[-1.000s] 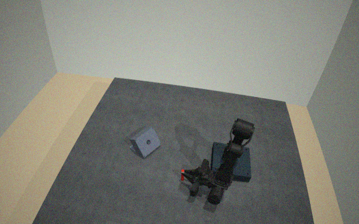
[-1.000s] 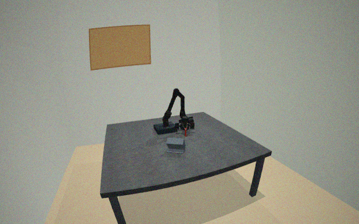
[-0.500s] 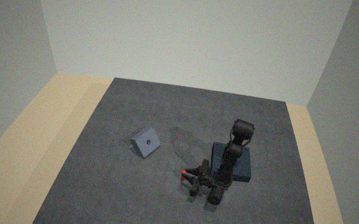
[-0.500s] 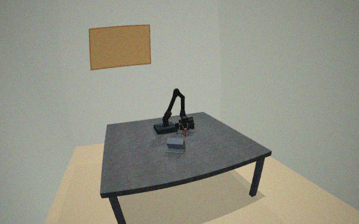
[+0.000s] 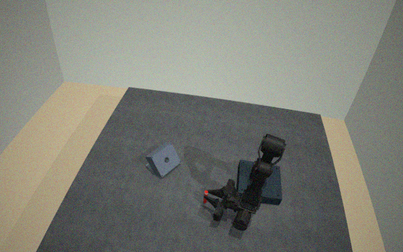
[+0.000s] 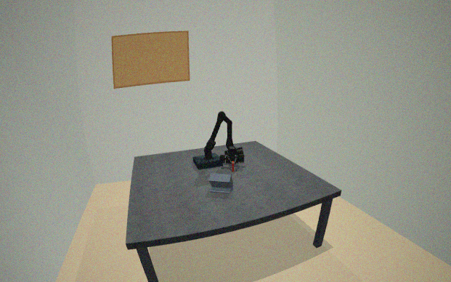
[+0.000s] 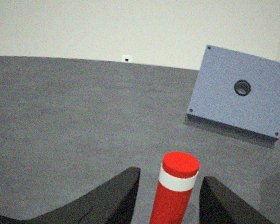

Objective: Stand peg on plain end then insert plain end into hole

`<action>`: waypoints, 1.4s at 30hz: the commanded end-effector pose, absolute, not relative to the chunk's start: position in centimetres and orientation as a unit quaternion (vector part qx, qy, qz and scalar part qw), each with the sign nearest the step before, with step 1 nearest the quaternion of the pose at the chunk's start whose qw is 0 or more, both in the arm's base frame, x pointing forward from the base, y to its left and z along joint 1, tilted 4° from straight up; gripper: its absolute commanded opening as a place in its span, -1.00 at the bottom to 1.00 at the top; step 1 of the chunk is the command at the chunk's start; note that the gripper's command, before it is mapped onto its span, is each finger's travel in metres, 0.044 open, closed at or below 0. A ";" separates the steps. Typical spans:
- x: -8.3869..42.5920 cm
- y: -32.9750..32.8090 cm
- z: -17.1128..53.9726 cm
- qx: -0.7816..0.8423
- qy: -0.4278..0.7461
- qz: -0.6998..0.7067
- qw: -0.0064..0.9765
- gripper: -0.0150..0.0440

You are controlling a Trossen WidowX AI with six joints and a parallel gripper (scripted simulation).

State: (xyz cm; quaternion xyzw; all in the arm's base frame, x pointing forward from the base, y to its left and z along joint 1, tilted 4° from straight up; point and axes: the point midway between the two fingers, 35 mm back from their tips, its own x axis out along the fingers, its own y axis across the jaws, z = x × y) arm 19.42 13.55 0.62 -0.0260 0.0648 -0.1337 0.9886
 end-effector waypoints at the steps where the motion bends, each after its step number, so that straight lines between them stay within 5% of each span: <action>1: 19.4 13.6 0.6 -0.026 0.065 -0.134 0.989 -0.05; 3: 19.4 13.6 0.6 -0.026 0.065 -0.134 0.989 -0.05; 15: 19.4 13.6 0.6 -0.026 0.065 -0.134 0.989 1.00; 25: 19.5 13.8 1.1 -0.027 0.065 -0.133 0.989 1.00; 42: 20.3 14.2 16.6 -0.025 0.064 -0.134 0.989 1.00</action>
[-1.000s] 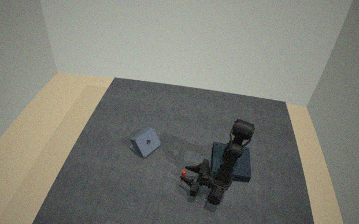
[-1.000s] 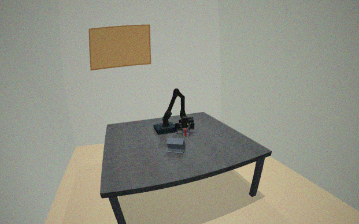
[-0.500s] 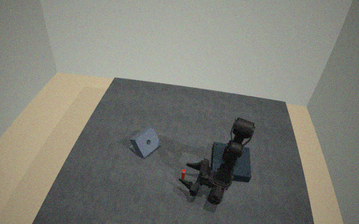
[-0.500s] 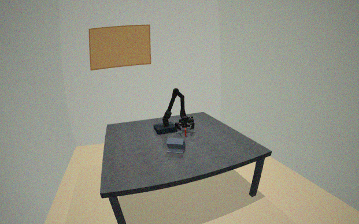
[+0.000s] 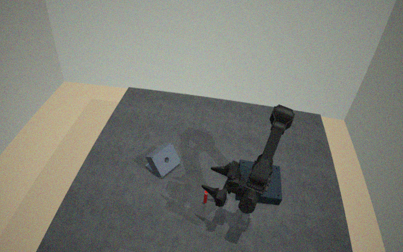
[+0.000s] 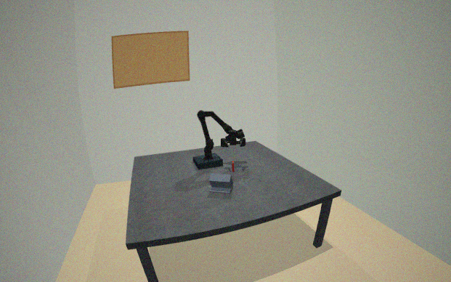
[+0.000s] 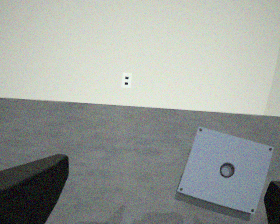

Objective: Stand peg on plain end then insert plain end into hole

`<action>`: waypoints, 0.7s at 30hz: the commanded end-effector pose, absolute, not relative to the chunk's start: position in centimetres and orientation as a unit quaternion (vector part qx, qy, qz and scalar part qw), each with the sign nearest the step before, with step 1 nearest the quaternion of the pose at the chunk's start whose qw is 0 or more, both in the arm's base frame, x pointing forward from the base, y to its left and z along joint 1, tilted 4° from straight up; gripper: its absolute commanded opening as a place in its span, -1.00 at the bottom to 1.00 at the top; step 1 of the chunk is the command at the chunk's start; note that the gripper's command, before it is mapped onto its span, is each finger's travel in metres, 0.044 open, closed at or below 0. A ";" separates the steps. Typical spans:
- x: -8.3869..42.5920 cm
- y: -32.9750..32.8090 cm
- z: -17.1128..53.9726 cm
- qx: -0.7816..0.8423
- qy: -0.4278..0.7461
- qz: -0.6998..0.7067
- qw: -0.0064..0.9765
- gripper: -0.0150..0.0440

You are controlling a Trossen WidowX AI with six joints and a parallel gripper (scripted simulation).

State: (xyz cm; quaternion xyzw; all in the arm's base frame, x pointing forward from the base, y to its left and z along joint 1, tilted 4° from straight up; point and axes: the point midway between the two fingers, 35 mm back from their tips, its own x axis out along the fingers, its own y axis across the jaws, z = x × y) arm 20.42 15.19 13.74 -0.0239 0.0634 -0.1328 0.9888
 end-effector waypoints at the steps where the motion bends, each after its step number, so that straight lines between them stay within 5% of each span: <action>1: 20.3 14.1 16.7 -0.025 0.064 -0.134 0.989 1.00; 7: 20.4 14.1 16.5 -0.029 0.075 -0.135 0.988 1.00; 21: 22.9 13.4 12.5 -0.072 0.298 -0.159 0.939 1.00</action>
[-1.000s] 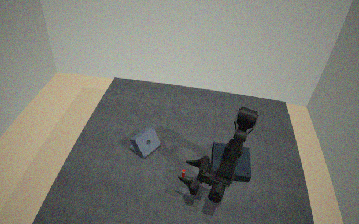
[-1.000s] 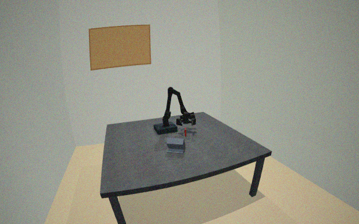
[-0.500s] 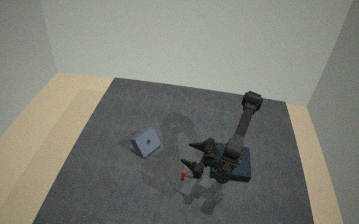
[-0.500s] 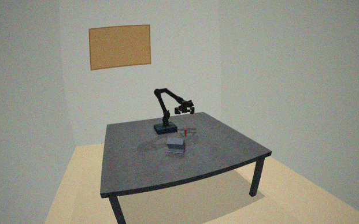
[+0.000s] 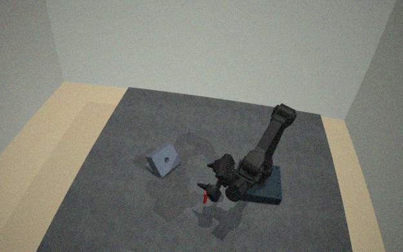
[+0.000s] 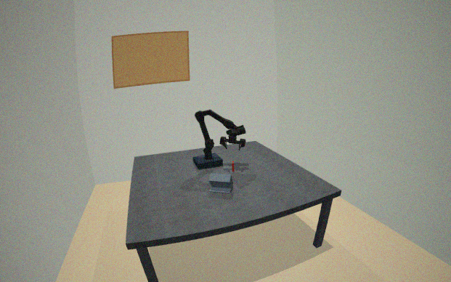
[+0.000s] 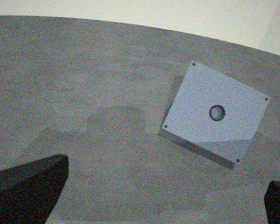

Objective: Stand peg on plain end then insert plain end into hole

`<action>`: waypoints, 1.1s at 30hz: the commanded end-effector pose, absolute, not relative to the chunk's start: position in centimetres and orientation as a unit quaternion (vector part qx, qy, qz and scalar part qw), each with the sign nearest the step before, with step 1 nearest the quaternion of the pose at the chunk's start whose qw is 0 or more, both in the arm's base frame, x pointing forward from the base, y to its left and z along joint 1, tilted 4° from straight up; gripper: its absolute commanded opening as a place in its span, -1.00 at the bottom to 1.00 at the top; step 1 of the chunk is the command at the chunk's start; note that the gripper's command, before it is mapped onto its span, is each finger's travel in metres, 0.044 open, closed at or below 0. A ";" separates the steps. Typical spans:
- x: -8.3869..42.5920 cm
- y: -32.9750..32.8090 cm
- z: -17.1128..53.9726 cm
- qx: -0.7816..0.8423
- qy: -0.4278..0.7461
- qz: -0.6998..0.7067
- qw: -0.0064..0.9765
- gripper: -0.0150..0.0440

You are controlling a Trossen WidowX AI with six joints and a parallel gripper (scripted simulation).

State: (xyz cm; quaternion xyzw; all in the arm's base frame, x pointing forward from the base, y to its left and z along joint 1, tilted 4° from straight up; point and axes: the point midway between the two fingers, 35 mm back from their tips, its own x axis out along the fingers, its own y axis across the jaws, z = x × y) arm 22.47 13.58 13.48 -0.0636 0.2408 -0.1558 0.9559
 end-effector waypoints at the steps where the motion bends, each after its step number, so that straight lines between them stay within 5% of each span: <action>1: 23.0 13.3 12.2 -0.073 0.313 -0.159 0.933 1.00; 33: 23.0 12.8 9.3 0.076 0.711 -0.100 0.692 1.00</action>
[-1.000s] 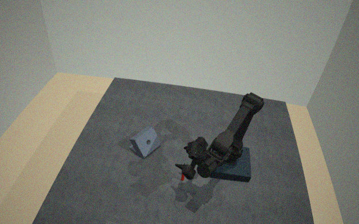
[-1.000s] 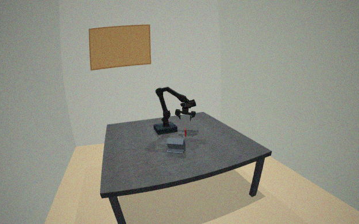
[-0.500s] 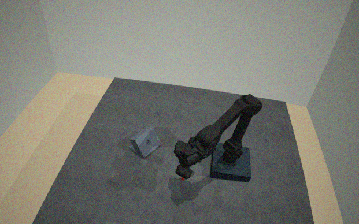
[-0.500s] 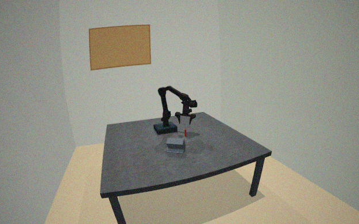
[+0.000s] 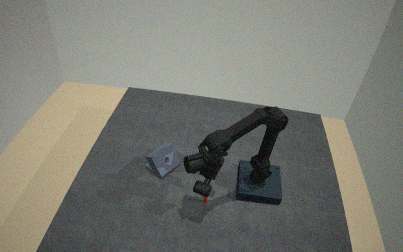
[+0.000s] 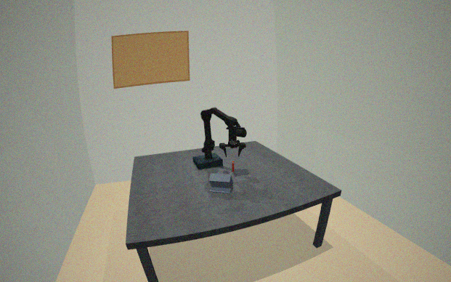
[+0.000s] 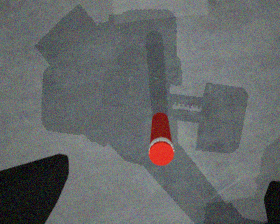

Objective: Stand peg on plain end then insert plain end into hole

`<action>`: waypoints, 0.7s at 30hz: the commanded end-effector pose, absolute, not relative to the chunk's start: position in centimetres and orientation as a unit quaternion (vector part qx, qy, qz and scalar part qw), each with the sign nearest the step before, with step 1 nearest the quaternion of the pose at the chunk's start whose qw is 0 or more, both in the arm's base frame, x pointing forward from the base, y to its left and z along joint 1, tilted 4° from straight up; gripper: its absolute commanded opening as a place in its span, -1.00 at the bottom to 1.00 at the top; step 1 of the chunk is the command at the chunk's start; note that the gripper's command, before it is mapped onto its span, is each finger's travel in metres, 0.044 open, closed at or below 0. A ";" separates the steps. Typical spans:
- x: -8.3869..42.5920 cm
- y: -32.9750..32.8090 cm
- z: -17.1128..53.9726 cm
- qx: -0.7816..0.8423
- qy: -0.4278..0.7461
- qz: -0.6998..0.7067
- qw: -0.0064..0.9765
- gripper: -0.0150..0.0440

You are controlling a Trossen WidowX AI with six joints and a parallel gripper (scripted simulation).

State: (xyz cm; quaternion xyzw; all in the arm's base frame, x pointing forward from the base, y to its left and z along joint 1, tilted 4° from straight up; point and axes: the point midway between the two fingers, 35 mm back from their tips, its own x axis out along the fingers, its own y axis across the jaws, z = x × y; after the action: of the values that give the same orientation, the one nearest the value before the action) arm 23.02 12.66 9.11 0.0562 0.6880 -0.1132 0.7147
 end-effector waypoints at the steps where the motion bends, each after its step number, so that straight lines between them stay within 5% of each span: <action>1: 23.0 12.8 9.3 0.076 0.711 -0.100 0.692 1.00; 21: 23.0 12.8 9.1 -0.015 0.718 -0.007 0.696 1.00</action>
State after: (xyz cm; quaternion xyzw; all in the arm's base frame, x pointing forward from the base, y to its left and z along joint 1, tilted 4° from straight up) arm 22.99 12.80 9.22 0.0146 0.7165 -0.0390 0.6964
